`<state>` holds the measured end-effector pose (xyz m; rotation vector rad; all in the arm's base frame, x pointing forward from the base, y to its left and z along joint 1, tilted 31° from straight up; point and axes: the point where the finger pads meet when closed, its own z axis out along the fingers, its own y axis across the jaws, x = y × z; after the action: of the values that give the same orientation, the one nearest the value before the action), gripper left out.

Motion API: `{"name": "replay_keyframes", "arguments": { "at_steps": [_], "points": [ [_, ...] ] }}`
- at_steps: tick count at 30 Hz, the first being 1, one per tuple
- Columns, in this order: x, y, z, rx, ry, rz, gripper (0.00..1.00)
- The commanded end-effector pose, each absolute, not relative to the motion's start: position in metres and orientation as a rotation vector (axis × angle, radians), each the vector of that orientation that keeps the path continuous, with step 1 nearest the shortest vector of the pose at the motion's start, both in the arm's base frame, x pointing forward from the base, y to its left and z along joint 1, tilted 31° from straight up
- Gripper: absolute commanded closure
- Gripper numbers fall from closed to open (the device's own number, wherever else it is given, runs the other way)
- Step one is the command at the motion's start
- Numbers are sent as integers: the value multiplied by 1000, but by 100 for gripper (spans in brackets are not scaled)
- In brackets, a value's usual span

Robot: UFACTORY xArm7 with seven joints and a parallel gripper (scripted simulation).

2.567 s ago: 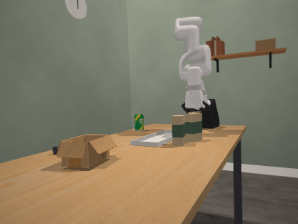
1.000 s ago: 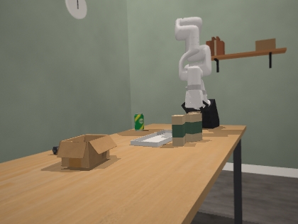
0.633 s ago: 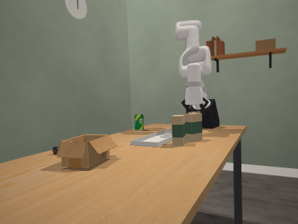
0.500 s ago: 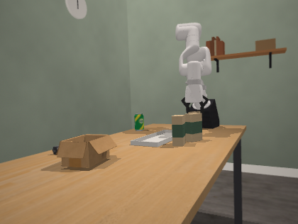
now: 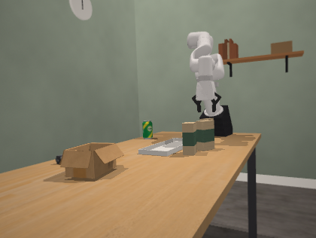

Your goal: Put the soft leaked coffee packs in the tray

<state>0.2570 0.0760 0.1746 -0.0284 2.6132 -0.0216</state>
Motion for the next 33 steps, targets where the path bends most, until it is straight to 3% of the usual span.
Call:
{"name": "replay_keyframes", "arguments": {
  "at_steps": [1,8,19,33],
  "points": [
    [247,74,183,-29,2608,-20,13],
    [251,75,187,-11,2611,-11,13],
    [340,108,247,314,2603,85,13],
    [378,126,259,411,2572,97,13]
  ]
}}
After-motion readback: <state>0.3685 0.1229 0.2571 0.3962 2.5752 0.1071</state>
